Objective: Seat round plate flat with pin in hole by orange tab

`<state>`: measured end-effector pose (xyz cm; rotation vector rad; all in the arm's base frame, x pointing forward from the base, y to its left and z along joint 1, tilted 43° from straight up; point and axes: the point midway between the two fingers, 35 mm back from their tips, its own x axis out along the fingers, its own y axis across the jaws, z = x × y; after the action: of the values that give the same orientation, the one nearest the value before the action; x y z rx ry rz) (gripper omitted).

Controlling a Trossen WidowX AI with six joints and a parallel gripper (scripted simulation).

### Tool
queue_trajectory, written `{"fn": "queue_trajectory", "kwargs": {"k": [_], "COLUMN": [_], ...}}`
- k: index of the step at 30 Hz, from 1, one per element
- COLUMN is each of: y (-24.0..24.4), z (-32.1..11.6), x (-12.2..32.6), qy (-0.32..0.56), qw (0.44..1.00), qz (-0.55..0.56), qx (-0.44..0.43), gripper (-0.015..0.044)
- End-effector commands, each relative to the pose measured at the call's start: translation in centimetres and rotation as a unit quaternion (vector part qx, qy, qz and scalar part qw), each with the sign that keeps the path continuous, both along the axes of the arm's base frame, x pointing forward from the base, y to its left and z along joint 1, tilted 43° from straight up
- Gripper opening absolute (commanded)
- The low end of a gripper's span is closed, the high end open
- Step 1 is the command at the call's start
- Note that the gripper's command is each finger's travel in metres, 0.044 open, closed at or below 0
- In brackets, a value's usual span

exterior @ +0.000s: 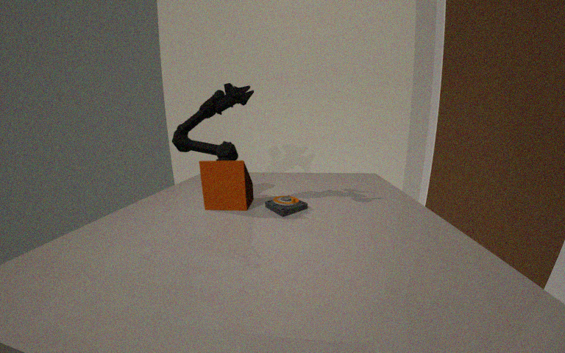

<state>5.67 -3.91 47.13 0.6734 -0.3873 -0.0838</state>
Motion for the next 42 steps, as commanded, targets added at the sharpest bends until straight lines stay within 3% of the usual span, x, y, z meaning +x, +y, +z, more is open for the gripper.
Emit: {"fn": "queue_trajectory", "kwargs": {"k": [1,4,8,10,15,19,24,27,32,42], "y": [0.0,0.4,1.7,1.9,3.2,3.3,2.3,2.2,1.9,1.8], "z": [-0.1,-1.0,-3.0,-3.6,-9.1,-12.3,-19.7,-21.7,-28.9,-39.3], "x": [0.3,4.6,10.2,11.3,18.4,21.5,26.3,27.2,29.4,29.8], "qy": [0.003,0.053,0.149,0.168,0.304,0.368,0.482,0.508,0.581,0.642], "qw": [1.0,0.999,0.987,0.983,0.94,0.911,0.843,0.823,0.752,0.651], "qz": [0.0,-0.001,0.013,0.018,0.067,0.091,0.139,0.161,0.244,0.376], "qx": [0.001,0.004,-0.056,-0.067,-0.14,-0.165,-0.192,-0.196,-0.194,-0.15], "gripper": [0.0374,0.0295,0.019,0.0138,0.0006,0.0,0.0,0.0,0.0,0.0]}}
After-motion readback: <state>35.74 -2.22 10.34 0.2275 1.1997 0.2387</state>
